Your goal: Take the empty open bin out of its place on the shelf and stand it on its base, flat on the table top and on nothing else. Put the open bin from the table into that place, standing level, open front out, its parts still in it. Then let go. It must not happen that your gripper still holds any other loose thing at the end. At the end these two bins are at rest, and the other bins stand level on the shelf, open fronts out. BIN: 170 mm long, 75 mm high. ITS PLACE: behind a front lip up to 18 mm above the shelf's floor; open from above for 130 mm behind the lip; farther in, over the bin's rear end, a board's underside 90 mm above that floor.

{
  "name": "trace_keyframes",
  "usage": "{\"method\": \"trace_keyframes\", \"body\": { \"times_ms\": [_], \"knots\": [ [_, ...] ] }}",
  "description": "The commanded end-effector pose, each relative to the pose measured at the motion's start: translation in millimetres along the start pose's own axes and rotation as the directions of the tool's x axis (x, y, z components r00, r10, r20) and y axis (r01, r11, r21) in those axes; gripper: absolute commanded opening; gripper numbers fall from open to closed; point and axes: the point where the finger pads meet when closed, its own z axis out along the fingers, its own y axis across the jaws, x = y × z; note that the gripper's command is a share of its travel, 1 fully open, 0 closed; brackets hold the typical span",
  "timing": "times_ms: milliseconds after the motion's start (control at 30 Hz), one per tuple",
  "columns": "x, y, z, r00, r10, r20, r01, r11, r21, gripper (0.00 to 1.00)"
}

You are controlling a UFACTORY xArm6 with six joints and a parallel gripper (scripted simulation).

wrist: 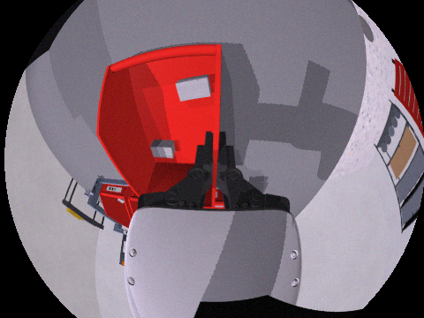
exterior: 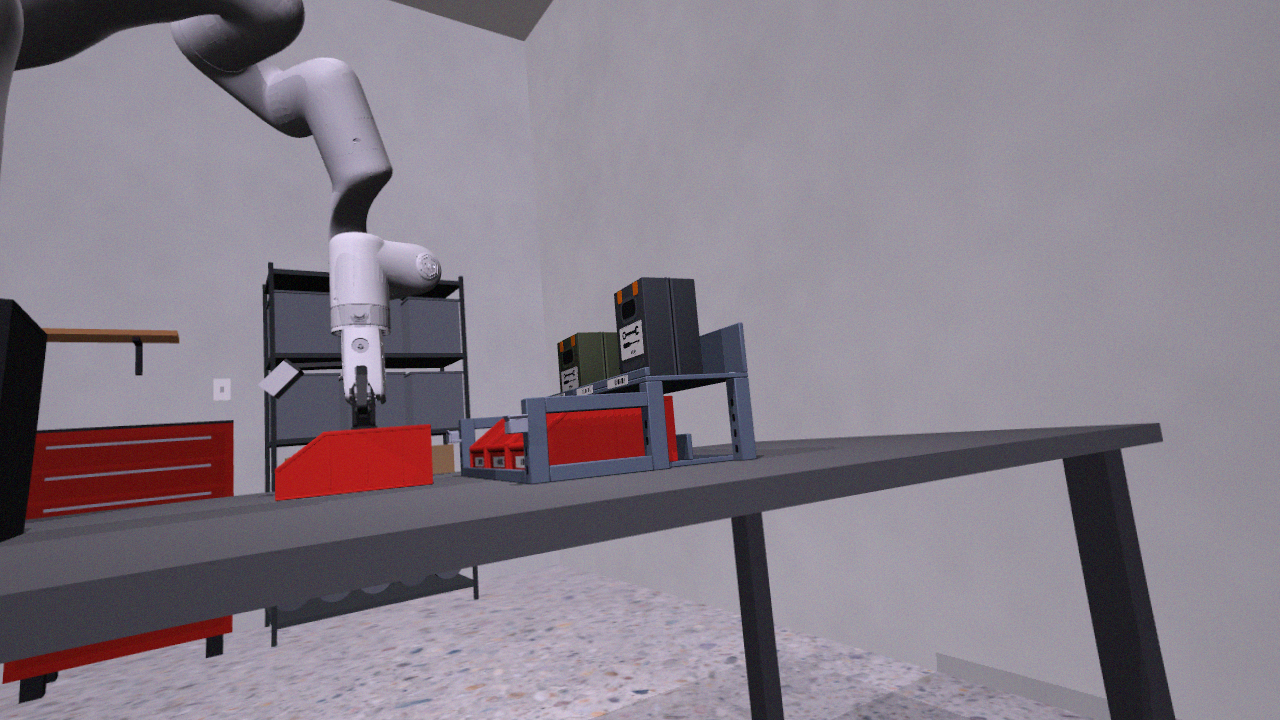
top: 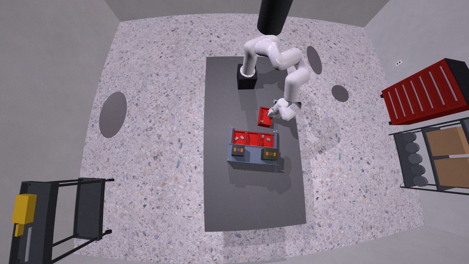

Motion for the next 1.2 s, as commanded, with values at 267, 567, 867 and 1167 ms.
{"method": "trace_keyframes", "body": {
  "times_ms": [267, 567, 867, 1167],
  "knots": [
    [-1, 1, -6, 1.000, 0.000, 0.002, 0.000, 1.000, -0.002, 0.00],
    [-1, 1, -25, 1.000, 0.000, 0.002, 0.000, 1.000, -0.002, 0.00],
    [-1, 1, -46, 1.000, 0.000, 0.002, 0.000, 1.000, -0.002, 0.00],
    [-1, 1, -71, 1.000, 0.000, 0.002, 0.000, 1.000, -0.002, 0.00]
  ]
}}
